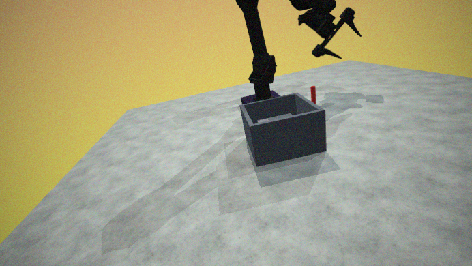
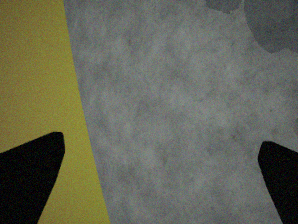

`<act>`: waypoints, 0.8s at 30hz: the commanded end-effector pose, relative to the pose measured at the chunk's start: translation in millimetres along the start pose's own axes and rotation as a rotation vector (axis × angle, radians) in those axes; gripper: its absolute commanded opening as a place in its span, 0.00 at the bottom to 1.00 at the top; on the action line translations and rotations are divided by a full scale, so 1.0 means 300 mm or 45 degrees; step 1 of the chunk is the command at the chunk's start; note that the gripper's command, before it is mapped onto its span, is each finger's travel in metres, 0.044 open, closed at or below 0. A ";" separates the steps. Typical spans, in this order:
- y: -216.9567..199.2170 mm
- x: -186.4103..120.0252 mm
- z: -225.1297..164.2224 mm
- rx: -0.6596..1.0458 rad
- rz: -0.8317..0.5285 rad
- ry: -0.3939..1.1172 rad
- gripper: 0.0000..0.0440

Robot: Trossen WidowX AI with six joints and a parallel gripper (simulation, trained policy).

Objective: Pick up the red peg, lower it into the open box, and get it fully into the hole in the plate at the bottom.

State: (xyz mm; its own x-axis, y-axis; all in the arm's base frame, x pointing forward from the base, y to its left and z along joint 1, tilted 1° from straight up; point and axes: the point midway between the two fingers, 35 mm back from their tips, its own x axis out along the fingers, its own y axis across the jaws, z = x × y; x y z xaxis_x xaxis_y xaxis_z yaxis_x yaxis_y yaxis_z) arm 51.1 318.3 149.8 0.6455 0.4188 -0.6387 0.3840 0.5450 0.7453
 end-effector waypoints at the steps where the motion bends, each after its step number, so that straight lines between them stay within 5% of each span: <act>1: 0.032 0.037 0.105 -0.113 -0.121 -0.022 1.00; 12: 0.043 0.070 0.400 -0.308 -0.411 -0.007 1.00; 24: -0.094 0.046 0.640 -0.291 -0.737 0.070 1.00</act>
State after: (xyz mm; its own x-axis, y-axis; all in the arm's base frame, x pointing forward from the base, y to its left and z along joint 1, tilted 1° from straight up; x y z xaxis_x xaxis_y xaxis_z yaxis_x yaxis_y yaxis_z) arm 173.7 189.9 161.6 0.3995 0.0768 -0.9135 0.4742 0.8355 0.2776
